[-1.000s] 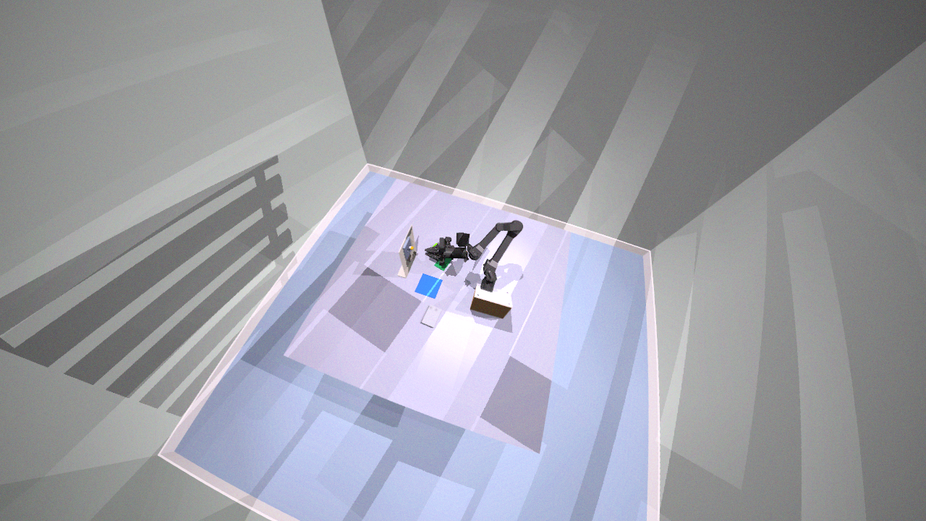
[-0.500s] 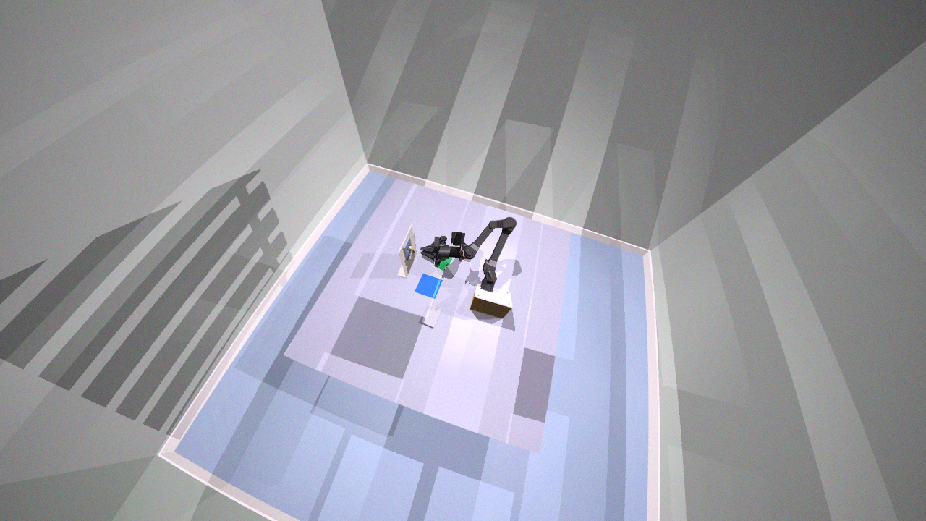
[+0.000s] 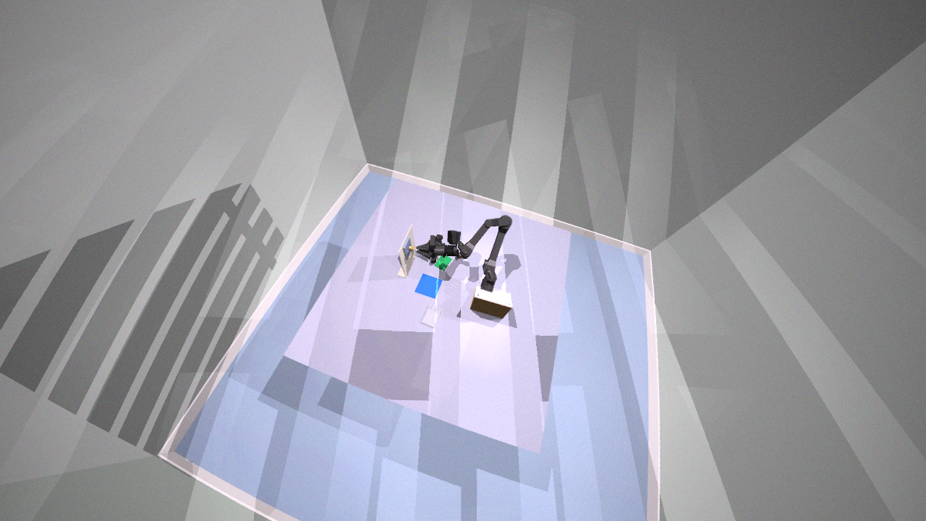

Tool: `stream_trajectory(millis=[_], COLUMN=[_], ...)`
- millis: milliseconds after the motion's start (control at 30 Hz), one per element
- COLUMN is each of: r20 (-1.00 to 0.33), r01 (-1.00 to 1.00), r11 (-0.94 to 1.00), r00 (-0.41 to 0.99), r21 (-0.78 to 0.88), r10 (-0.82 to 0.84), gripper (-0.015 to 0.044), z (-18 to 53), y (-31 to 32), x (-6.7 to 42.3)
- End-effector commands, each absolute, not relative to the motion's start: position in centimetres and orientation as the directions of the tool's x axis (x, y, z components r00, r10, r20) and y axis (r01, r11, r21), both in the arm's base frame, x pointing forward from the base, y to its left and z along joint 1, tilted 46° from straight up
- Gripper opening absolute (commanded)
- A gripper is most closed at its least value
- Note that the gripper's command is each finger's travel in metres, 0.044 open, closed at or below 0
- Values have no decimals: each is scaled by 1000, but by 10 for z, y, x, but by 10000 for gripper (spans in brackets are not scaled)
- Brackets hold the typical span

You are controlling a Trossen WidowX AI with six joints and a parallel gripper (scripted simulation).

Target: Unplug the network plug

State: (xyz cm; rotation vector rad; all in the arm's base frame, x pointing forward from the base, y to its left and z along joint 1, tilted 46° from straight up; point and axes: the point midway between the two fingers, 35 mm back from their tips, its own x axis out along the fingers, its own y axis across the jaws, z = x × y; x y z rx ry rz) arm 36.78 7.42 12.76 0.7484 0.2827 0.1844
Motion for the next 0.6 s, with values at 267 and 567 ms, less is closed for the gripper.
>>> stream_trajectory(millis=[267, 567], r20=[-176, -175], r01=[-76, -77], r11=[720, 720], r00=[947, 947], r21=[690, 690], r10=[269, 269], gripper=[156, 156], z=[131, 130], y=[77, 78], x=[386, 399])
